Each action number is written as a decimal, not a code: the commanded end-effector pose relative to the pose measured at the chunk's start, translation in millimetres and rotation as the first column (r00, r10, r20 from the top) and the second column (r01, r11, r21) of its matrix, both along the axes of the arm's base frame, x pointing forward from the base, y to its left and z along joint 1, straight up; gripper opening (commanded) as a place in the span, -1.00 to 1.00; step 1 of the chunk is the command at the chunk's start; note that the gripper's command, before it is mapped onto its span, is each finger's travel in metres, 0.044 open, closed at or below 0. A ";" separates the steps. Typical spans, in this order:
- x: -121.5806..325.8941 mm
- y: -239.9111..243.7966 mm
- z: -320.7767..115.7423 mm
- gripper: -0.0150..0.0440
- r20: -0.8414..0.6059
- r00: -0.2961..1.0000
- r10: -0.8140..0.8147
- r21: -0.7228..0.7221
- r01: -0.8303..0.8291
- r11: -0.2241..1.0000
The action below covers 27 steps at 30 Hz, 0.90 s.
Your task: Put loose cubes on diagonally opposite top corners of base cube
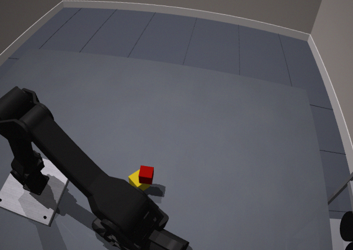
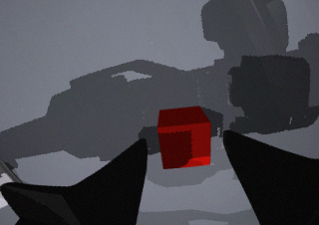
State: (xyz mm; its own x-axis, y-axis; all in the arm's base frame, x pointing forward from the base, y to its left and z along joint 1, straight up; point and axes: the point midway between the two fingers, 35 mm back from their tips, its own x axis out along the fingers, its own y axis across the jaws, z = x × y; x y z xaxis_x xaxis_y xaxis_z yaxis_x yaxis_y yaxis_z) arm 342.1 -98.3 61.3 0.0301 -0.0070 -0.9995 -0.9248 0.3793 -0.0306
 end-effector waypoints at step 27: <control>3.2 -1.6 30.4 -0.14 -0.001 1.000 0.004 -0.003 -0.004 1.000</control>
State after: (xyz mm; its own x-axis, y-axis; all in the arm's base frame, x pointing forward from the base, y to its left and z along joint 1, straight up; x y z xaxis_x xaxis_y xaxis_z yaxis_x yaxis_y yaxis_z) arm 344.4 -98.9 80.1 0.0241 -0.0051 -0.9997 -0.9250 0.3791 -0.0242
